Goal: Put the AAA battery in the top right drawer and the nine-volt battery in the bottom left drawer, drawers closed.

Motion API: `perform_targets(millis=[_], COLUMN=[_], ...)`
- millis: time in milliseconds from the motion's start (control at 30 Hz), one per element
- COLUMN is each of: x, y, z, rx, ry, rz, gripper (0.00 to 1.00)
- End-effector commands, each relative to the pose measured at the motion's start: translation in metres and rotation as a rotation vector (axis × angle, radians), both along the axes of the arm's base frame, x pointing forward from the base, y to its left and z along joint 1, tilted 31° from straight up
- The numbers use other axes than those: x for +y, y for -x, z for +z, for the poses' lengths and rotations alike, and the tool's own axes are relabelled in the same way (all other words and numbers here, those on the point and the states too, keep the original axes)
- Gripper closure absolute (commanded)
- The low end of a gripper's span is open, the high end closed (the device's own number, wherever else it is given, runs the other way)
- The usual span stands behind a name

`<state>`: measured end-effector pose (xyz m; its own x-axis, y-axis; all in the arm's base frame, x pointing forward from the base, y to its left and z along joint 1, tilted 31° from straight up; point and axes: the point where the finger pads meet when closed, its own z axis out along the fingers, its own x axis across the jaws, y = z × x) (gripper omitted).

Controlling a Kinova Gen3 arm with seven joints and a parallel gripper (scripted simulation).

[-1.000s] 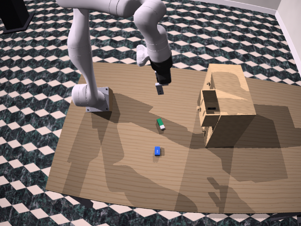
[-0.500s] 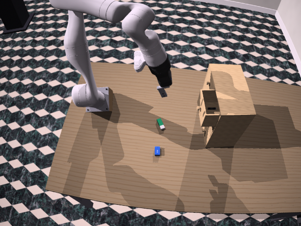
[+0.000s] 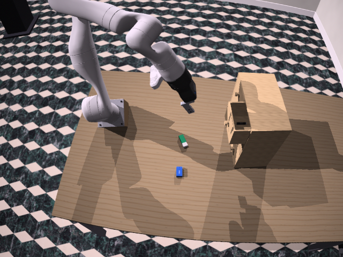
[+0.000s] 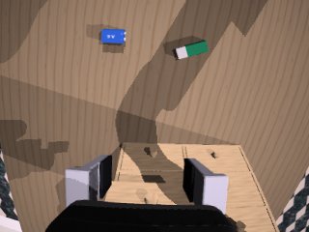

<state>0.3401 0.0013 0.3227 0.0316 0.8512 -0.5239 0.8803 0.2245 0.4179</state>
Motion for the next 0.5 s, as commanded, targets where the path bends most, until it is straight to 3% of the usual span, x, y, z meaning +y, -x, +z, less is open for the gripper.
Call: perform_targets(millis=[0,467], x=[0.001,-0.006], y=[0.002,-0.009], z=[-0.006,-0.018], rx=[-0.017,-0.127], ry=[-0.002,0.001], rz=[0.020,0.087], gripper=[0.00,0.00])
